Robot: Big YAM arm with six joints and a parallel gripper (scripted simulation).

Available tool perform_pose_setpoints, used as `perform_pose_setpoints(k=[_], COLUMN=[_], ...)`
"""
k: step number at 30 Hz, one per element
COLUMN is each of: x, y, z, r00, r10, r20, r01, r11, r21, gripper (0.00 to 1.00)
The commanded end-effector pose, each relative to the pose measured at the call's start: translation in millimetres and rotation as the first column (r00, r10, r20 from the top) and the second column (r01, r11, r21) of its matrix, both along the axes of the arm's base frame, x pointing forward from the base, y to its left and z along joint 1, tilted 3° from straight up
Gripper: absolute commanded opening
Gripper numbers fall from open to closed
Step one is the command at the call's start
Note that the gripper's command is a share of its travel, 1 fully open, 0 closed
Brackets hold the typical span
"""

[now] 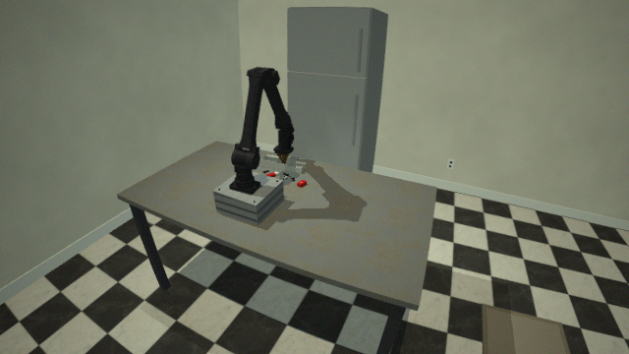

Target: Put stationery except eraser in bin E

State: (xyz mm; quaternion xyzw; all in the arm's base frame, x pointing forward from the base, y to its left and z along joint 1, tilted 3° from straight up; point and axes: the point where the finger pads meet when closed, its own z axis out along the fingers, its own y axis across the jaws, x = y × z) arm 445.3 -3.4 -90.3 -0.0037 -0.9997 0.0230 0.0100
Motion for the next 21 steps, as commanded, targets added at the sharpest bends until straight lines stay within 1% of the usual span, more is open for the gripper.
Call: perform_pose_setpoints(k=[1,4,8,21], x=[4.5,0.5,6.0,0.7], y=[-2.7,-2.9,-3.2,-4.2], z=[-5.1,-6.8,-5.1,-7.9], r00=[1.000,1.000,1.000,1.000], r10=[0.006,0.006,0.005,0.003], r20=[0.009,0.002,0.013,0.004], r01=[-0.006,-0.006,-0.005,-0.003], r11=[1.000,1.000,1.000,1.000], r21=[0.001,0.001,0.001,0.001], gripper=[0.08,0.08,0.08,0.08])
